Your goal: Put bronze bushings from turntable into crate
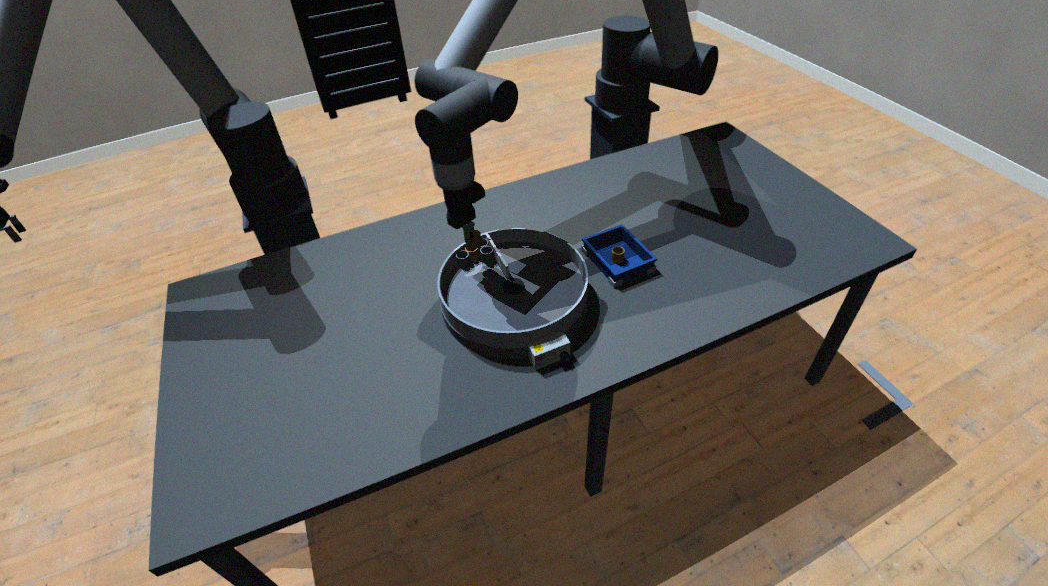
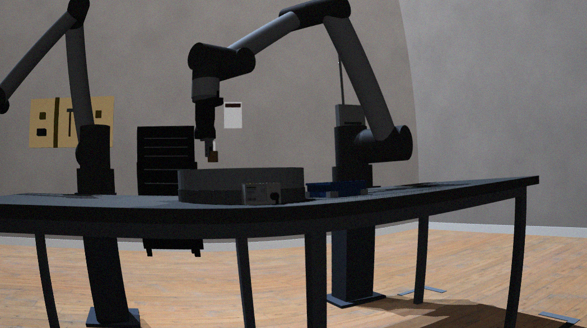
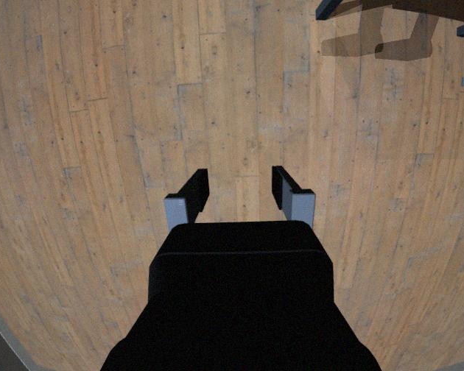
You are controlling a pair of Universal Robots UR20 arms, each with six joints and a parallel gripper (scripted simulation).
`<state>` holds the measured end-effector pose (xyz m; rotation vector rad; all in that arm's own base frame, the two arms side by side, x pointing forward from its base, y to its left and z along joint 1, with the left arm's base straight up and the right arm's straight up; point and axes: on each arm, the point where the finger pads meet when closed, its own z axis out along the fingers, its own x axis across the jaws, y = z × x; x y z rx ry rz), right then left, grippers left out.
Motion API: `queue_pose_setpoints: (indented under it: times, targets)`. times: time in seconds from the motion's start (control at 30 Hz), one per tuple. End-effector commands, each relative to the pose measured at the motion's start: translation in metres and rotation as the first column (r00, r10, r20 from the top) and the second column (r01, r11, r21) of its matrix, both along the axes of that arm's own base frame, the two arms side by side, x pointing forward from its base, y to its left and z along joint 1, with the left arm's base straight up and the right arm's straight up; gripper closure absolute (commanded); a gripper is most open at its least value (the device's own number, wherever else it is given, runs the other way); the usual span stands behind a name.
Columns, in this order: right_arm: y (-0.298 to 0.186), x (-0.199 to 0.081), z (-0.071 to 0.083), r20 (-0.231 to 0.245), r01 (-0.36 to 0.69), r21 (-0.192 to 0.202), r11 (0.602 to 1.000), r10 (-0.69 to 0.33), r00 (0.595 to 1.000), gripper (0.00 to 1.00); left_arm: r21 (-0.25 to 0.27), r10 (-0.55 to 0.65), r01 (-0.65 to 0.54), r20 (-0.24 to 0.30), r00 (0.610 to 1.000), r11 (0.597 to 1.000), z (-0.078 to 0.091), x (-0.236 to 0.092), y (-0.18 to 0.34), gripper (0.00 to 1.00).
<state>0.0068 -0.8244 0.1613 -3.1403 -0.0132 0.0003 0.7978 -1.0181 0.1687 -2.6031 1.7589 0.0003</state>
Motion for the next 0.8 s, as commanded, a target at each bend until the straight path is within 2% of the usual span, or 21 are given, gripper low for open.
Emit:
queue_pose_setpoints:
  times: [0.0, 0.27, 0.67, 0.77]
  targets:
    - [-0.001, 0.000, 0.001, 0.000, 0.000, -0.001, 1.000, 0.000, 1.000, 0.00, -0.001, 0.000, 0.000, 0.001, 1.000, 1.000, 0.001, 0.002, 0.010, 1.00]
    - [-0.001, 0.000, 0.001, 0.000, 0.000, -0.001, 1.000, 0.000, 1.000, 0.00, -0.001, 0.000, 0.000, 0.001, 1.000, 1.000, 0.001, 0.008, 0.040, 1.00]
    - [-0.001, 0.000, 0.001, 0.000, 0.000, -0.001, 1.000, 0.000, 1.000, 0.00, -0.001, 0.000, 0.000, 0.001, 1.000, 1.000, 0.001, 0.028, 0.149, 1.00]
    - [-0.001, 0.000, 0.001, 0.000, 0.000, -0.001, 1.000, 0.000, 1.000, 0.00, -0.001, 0.000, 0.000, 0.001, 1.000, 1.000, 0.001, 0.031, 0.161, 1.00]
